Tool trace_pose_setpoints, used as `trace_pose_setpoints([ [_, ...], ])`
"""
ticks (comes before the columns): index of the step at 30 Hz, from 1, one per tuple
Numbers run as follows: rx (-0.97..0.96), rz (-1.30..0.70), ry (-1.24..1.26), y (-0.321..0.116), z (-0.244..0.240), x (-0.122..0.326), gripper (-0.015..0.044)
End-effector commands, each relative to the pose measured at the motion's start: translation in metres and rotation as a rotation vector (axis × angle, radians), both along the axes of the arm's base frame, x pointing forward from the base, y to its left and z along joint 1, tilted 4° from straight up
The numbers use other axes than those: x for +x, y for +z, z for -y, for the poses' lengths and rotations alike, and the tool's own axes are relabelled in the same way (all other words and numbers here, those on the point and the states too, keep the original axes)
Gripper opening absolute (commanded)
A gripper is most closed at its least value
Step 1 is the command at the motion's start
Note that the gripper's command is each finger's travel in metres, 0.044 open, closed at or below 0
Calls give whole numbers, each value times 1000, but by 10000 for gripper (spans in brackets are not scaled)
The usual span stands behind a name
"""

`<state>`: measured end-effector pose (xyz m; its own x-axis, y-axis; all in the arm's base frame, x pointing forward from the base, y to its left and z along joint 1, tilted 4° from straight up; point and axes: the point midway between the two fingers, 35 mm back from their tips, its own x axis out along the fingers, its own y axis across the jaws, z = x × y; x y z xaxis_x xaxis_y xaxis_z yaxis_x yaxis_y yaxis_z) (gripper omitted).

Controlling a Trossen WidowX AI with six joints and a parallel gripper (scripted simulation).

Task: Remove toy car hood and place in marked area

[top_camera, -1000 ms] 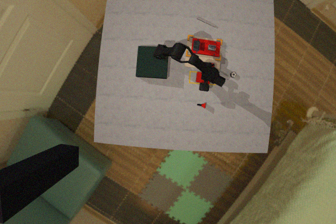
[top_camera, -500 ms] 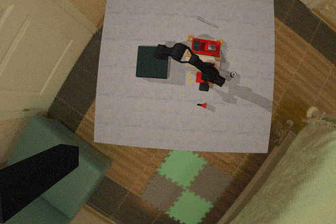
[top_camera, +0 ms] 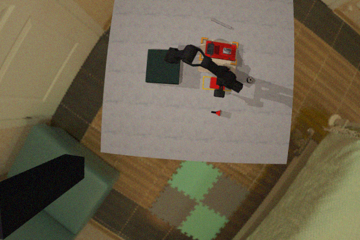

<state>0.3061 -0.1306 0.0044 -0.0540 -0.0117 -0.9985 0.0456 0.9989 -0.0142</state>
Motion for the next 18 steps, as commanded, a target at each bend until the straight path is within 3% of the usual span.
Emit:
trace_pose_setpoints([
  [1,-14,16,-3,39,0,4,440],
  [18,-15,16,-3,47,0,3,440],
])
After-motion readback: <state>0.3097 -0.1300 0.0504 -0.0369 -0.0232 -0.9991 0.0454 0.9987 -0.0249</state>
